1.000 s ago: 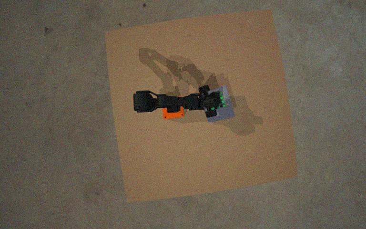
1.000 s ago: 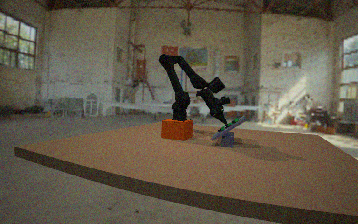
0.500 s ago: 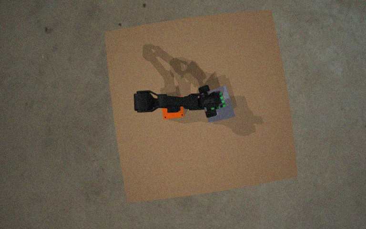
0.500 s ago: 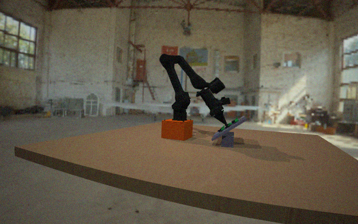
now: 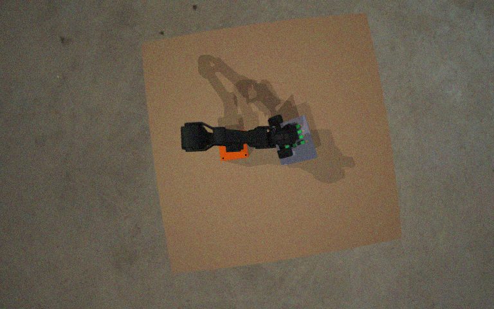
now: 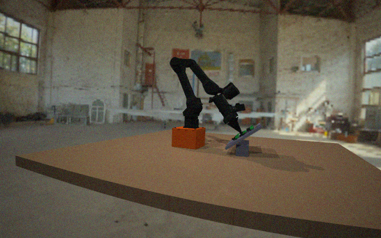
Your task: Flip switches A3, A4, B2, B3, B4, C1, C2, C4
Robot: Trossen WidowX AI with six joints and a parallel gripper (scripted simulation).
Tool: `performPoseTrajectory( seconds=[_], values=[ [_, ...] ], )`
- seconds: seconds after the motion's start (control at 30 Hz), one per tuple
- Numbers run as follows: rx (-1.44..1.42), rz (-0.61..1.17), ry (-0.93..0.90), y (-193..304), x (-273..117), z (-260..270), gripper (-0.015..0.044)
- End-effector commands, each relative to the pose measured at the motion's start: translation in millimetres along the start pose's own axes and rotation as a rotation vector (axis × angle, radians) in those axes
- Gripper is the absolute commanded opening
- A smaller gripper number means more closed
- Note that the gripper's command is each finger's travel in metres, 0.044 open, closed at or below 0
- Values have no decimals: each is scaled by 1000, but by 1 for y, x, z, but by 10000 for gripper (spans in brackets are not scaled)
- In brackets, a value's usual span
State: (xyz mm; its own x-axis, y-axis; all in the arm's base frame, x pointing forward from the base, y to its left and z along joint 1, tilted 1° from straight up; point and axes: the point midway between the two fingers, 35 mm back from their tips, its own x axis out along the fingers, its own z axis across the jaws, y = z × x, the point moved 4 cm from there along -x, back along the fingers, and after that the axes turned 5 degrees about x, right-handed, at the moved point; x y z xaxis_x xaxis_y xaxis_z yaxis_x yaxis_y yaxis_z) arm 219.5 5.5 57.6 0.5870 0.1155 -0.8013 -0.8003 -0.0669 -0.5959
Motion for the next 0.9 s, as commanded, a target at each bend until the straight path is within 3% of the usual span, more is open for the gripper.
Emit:
performPoseTrajectory(
  seconds=[0.0, 0.87],
  values=[
    [3, 3, 4, 1, 1, 0, 0],
    [3, 3, 4, 1, 5, 0, 0]
  ],
)
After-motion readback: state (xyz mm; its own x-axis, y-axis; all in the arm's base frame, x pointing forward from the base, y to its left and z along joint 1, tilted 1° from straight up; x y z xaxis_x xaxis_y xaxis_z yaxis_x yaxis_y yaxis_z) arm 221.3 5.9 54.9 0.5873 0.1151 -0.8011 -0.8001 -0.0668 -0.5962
